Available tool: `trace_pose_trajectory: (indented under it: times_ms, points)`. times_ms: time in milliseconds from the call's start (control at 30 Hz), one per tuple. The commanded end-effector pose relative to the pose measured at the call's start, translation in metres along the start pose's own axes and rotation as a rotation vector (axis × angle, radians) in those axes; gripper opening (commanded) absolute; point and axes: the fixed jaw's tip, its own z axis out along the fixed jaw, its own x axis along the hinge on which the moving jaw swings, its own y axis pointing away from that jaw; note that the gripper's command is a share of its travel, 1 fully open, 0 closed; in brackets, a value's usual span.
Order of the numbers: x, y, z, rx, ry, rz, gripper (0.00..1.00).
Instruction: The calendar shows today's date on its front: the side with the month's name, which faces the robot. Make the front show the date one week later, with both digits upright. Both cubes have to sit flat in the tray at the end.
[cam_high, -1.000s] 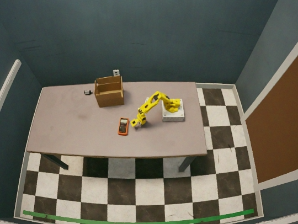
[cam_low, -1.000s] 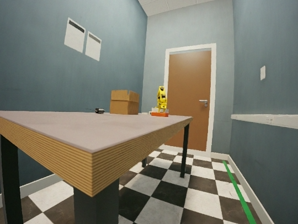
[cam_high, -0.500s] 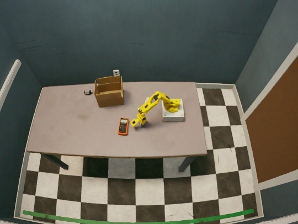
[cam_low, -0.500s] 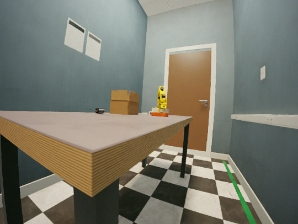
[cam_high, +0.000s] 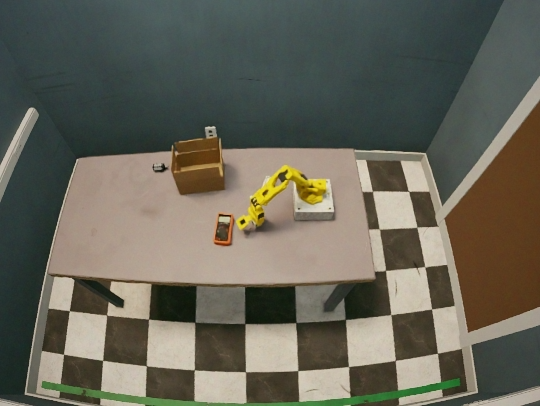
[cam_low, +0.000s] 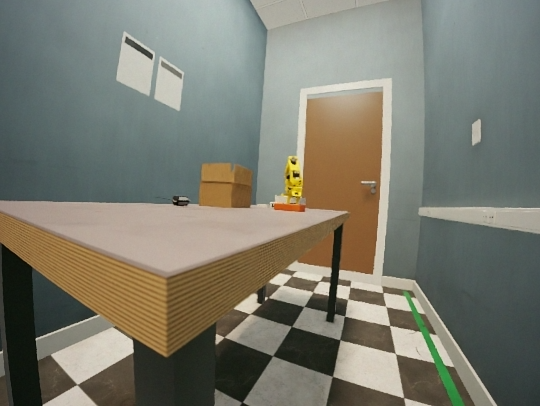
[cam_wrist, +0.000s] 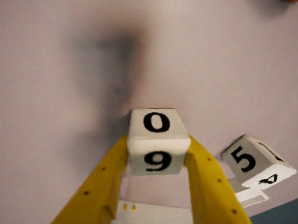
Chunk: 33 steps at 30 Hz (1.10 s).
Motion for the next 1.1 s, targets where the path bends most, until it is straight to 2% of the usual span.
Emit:
trace_pose_trajectory:
  times_ms: [0,433,1067]
  points:
    - [0.006,-0.001,0.006,-0.001,0.027,-0.005,0.0]
    - [0.005,-0.001,0.002,-0.001,0.027,-0.005,0.0]
    - [0.004,0.001,-0.041,0.0,0.027,-0.005,0.0]
